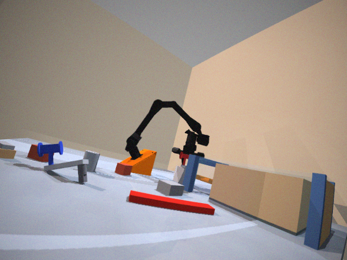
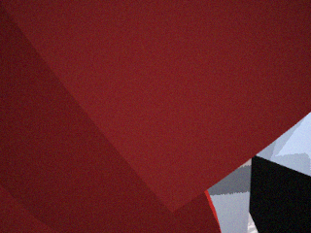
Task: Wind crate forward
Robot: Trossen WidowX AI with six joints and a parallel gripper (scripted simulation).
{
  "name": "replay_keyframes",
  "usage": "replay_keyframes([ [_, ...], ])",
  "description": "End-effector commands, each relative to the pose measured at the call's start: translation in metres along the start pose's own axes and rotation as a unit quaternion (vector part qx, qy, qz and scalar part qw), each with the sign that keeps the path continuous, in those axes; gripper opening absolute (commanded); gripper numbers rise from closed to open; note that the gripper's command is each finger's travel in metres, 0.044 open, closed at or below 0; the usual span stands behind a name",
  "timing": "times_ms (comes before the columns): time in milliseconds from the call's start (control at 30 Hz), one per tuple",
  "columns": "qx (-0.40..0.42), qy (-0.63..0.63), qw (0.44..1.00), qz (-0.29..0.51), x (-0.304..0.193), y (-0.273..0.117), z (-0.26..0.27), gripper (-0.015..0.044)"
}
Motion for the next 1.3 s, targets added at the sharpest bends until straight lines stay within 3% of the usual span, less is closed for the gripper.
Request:
replay_keyframes([
  [0,-0.006,0.023,1.0,0.004,-0.0005,0.0045,-0.001,0.0],
  [800,0.002,-0.06,0.998,0.003,0.0012,0.0034,0.0054,0.0],
  [1267,0.0,-0.038,0.999,0.003,0.0011,0.0035,0.0038,0.0],
])
Point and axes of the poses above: the point midway between the two fingers, 35 mm back from their tips, its own y axis out along the fingers, its own z axis across the jaws, x = y × z, the point moved 9 cm from there along -y, back along the fingers, and after that the axes turned 10 degrees about -y, right-handed, at the moved point
